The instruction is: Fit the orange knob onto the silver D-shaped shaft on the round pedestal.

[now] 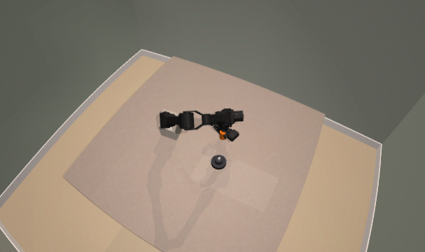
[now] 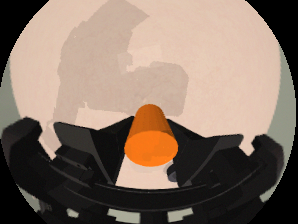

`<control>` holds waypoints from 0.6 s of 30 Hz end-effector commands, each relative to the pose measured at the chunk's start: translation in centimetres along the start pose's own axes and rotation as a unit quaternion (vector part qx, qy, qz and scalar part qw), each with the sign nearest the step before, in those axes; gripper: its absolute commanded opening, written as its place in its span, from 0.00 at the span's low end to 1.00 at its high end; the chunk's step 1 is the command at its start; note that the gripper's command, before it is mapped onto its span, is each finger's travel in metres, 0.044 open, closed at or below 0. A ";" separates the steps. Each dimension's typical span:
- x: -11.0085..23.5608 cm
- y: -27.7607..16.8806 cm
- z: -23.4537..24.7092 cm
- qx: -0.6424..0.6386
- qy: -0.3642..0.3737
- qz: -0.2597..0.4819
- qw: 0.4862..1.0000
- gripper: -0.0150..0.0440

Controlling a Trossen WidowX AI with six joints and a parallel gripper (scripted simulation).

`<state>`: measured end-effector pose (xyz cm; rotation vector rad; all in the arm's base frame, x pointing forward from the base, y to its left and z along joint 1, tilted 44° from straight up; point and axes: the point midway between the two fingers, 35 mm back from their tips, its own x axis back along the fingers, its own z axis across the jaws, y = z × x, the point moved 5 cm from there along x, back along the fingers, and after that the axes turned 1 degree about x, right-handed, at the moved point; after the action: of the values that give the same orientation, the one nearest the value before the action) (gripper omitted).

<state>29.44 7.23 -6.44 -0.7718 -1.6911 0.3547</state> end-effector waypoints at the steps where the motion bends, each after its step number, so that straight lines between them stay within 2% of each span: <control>1: 1.5 0.5 -0.5 -0.003 -0.005 -0.010 1.000 0.25; 18: 6.5 1.2 -0.6 -0.006 -0.002 -0.003 1.000 0.25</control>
<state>29.58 11.09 -3.24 -0.7764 -1.6848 0.3580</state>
